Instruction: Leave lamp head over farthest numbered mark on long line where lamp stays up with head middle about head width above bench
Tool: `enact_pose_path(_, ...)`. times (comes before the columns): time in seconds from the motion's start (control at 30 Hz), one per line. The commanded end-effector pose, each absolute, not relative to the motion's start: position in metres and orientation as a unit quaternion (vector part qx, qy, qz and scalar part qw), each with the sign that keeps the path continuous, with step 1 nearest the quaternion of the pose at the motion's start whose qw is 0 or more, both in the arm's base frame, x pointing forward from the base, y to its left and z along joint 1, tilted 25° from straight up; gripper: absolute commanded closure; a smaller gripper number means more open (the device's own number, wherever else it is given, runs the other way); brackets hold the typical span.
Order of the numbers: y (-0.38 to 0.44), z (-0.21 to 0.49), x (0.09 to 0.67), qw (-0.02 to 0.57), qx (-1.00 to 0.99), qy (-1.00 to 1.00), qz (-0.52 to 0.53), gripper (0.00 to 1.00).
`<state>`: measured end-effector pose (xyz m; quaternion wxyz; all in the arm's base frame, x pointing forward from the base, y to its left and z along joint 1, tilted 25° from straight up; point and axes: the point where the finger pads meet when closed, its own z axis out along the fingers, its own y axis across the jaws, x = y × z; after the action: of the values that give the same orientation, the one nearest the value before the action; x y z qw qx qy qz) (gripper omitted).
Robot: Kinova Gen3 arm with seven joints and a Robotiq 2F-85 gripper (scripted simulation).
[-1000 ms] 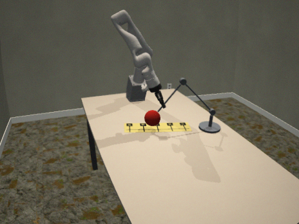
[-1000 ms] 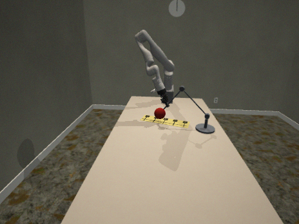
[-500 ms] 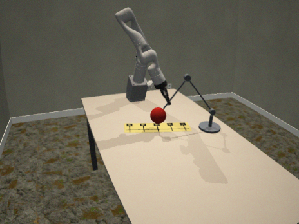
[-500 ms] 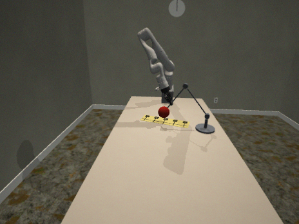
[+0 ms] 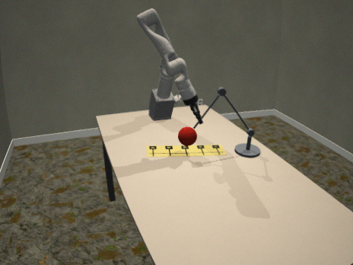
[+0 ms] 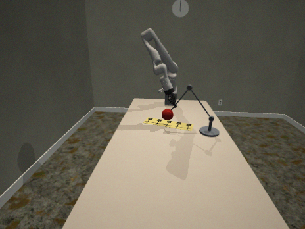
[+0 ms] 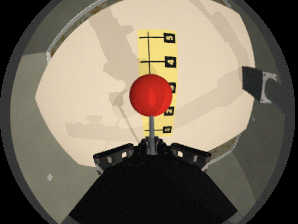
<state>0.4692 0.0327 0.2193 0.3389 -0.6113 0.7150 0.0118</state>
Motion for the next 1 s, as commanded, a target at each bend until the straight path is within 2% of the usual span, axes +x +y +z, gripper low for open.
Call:
enact_pose_path(0.0,0.0367,0.2219,0.4705,0.341,-0.613,0.712,0.012,0.00)
enact_pose_path(0.97,0.0328,0.2198,0.4694,0.339,-0.612,0.715,0.011,0.00)
